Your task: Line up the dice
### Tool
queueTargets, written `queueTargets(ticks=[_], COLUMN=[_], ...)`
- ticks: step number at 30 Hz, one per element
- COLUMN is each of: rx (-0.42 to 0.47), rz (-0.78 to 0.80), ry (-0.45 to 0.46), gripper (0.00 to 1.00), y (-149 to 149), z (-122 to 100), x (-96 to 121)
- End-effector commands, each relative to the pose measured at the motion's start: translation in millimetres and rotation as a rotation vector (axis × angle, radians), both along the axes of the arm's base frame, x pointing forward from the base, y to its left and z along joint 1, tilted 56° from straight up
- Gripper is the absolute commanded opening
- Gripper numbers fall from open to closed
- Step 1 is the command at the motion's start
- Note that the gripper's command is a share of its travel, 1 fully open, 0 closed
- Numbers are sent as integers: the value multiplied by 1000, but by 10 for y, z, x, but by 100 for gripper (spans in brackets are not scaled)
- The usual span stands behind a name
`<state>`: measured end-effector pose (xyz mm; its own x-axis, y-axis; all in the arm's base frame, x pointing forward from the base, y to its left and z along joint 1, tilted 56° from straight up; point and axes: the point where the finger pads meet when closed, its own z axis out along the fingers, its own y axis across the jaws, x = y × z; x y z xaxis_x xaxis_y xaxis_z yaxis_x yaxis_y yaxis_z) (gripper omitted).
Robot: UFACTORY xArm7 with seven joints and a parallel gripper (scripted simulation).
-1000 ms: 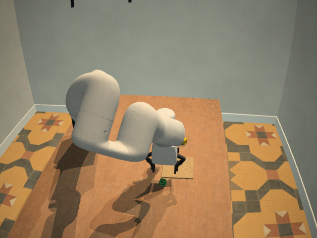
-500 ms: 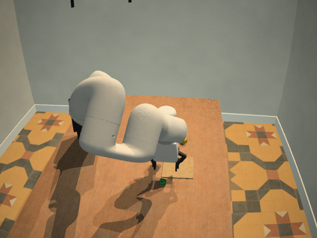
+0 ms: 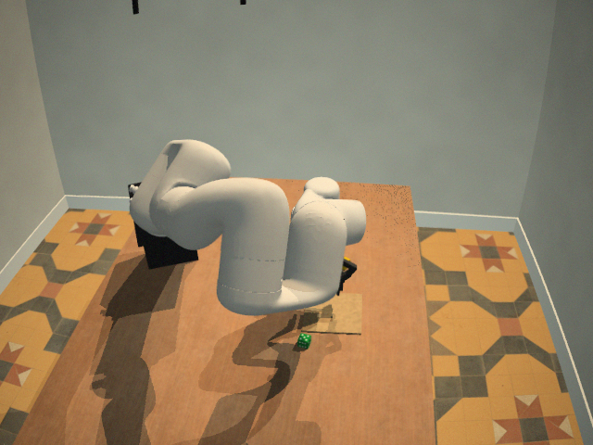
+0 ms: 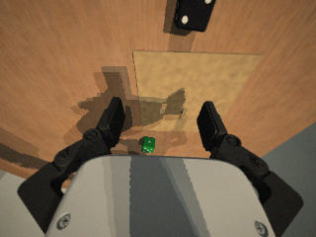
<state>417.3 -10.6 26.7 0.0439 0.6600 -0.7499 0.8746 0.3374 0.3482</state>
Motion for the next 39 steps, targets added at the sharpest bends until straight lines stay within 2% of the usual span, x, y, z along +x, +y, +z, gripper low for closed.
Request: queueTargets(ticks=[1,8,15,39], rx=[-6,-6,-6,-6], rz=[0,0,0,0], ry=[-4,-4,-4,-4], gripper=[100,100,100,100], y=[275,672,812,846], z=[-258,-635,-769,-800], x=[109,228,270,280])
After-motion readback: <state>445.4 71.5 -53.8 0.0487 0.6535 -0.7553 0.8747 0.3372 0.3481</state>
